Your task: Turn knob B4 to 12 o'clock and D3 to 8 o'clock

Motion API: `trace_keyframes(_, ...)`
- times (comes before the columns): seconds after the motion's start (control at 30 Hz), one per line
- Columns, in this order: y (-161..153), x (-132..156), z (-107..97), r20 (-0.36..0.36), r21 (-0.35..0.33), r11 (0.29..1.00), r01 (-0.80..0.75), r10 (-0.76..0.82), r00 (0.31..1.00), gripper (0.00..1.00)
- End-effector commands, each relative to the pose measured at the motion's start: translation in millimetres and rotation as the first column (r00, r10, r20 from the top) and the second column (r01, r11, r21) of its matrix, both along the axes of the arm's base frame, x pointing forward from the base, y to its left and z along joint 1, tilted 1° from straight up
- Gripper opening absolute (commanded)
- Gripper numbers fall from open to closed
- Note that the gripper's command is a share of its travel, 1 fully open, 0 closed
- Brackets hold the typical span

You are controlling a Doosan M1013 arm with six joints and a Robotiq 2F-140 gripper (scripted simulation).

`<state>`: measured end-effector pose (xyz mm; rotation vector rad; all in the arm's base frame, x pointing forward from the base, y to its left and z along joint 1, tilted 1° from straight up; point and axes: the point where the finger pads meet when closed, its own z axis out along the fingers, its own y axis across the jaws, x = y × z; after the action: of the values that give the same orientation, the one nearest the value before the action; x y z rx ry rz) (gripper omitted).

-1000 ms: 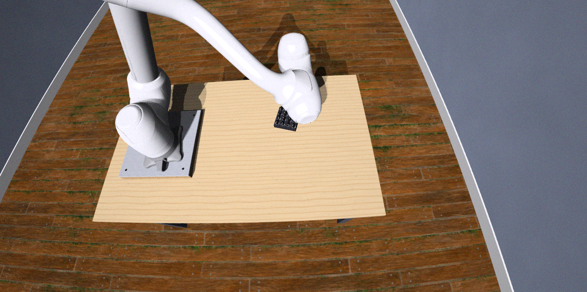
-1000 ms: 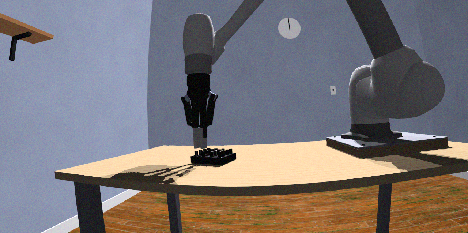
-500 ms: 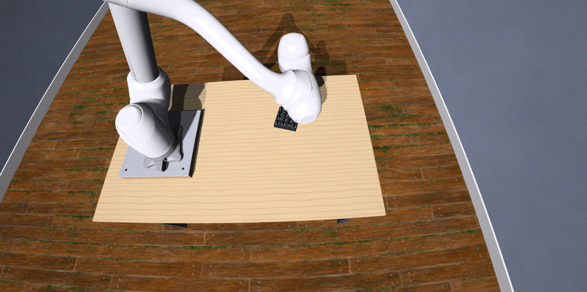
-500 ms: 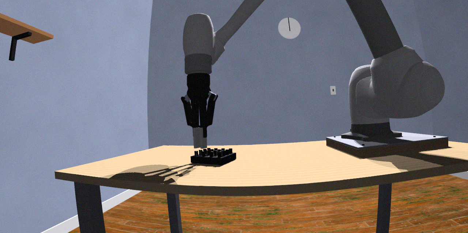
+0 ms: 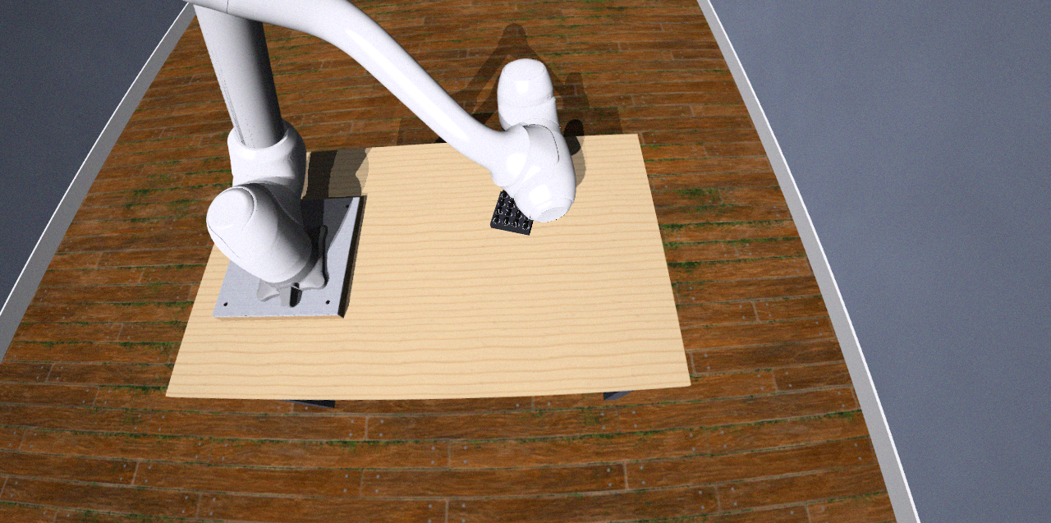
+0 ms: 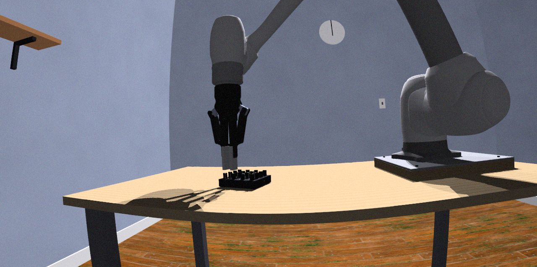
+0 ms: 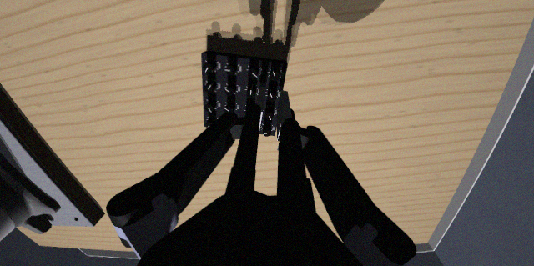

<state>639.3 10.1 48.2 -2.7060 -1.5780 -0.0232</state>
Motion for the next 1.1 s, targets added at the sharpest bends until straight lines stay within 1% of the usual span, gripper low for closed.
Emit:
trace_keyframes(0.0,0.0,0.0,0.1,0.0,0.0,1.0,0.0,0.0,1.0,0.12)
trace_keyframes(0.4,0.0,0.0,-0.9,0.0,0.0,1.0,0.0,0.0,1.0,0.12)
trace_keyframes(1.07,0.2,0.1,-13.2,0.0,0.0,1.0,0.0,0.0,1.0,0.12)
